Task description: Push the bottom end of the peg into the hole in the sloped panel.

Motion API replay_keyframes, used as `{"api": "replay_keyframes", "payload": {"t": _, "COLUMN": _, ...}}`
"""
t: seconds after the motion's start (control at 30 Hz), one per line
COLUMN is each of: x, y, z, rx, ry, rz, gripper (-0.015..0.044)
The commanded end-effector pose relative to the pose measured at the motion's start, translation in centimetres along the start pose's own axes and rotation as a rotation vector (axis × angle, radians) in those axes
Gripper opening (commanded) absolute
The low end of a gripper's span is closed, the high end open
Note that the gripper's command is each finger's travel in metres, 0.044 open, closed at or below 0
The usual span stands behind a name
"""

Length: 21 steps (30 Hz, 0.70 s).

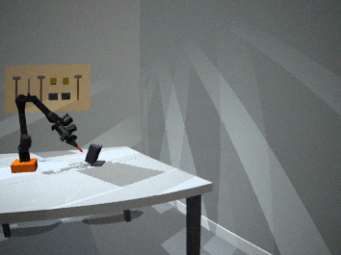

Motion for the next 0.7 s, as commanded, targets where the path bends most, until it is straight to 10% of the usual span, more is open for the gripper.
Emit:
{"api": "replay_keyframes", "payload": {"t": 0.0, "x": -0.1, "y": -0.4, "z": 0.2, "rx": 0.008, "ry": 0.017, "rz": -0.025, "gripper": 0.0}}
{"api": "replay_keyframes", "payload": {"t": 0.67, "x": -1.3, "y": -2.0, "z": 1.3, "rx": 0.059, "ry": 0.071, "rz": -0.119, "gripper": 0.0}}
Point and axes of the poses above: the point midway between the two fingers, 35 mm back from their tips, its own y axis out along the fingers, its own z axis across the jaws, x = y × z, the point moved 3 cm from there along -y, back along the fingers, and after that the axes turned 12 degrees about y, right-handed, at the moved point
